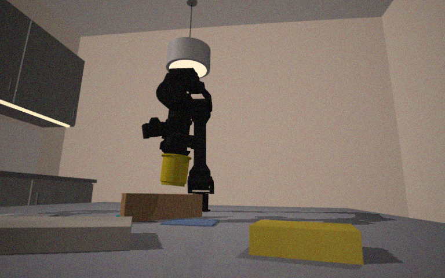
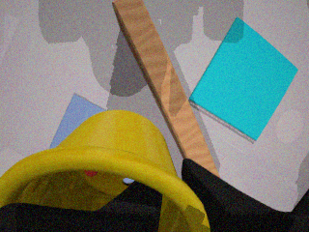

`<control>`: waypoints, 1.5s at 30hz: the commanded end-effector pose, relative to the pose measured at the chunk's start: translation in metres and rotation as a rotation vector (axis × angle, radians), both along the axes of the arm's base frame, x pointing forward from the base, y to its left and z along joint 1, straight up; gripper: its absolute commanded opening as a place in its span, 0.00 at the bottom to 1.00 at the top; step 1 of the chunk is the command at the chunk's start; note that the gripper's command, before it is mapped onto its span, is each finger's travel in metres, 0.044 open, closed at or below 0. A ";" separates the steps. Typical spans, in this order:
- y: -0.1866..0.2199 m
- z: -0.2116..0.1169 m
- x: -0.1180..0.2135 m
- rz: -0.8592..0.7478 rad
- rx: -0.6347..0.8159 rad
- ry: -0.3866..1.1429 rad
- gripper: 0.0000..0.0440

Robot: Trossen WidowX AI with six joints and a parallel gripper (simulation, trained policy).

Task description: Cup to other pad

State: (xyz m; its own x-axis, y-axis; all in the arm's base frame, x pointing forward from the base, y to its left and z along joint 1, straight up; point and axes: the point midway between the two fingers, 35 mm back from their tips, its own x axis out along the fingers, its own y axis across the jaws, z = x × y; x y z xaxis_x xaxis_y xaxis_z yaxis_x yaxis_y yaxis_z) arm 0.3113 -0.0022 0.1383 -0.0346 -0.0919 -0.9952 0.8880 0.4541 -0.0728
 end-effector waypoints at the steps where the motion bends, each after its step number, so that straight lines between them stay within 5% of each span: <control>1: -0.006 0.008 -0.003 -0.031 0.003 -0.024 0.01; 22: -0.054 0.015 -0.015 -0.170 -0.013 -0.126 0.00; 45: -0.091 -0.015 -0.040 -0.283 -0.031 -0.187 0.00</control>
